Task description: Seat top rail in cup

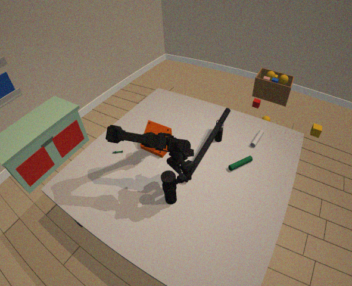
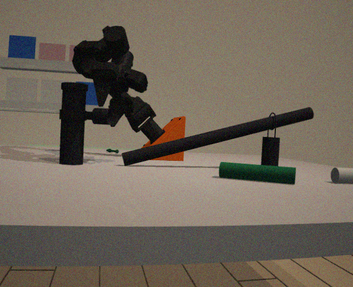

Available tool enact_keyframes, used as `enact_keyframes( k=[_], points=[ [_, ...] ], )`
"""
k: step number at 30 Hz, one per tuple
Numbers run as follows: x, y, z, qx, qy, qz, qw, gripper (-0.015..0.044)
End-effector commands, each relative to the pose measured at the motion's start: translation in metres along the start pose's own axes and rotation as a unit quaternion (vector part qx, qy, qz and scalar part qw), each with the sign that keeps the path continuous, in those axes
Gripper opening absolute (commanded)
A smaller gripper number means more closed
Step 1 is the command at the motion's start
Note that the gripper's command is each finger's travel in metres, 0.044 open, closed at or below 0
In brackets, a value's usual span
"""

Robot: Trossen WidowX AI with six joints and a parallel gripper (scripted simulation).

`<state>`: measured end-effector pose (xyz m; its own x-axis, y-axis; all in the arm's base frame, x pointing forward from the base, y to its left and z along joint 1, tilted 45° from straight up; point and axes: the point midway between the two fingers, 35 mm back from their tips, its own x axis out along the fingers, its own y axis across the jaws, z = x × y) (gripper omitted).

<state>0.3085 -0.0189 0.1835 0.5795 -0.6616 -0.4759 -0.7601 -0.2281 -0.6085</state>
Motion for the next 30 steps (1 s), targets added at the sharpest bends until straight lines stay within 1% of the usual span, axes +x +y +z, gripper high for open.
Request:
enact_keyframes(
  k=[1, 19, 30],
  points=[
    [0.007, 0.004, 0.001, -0.006, -0.001, 0.004, 1.0, 0.044],
    [0.031, 0.004, -0.003, -0.007, 0.003, -0.002, 1.0, 0.044],
    [0.031, 0.004, -0.003, -0.007, 0.003, -0.002, 1.0, 0.0151]
  ],
)
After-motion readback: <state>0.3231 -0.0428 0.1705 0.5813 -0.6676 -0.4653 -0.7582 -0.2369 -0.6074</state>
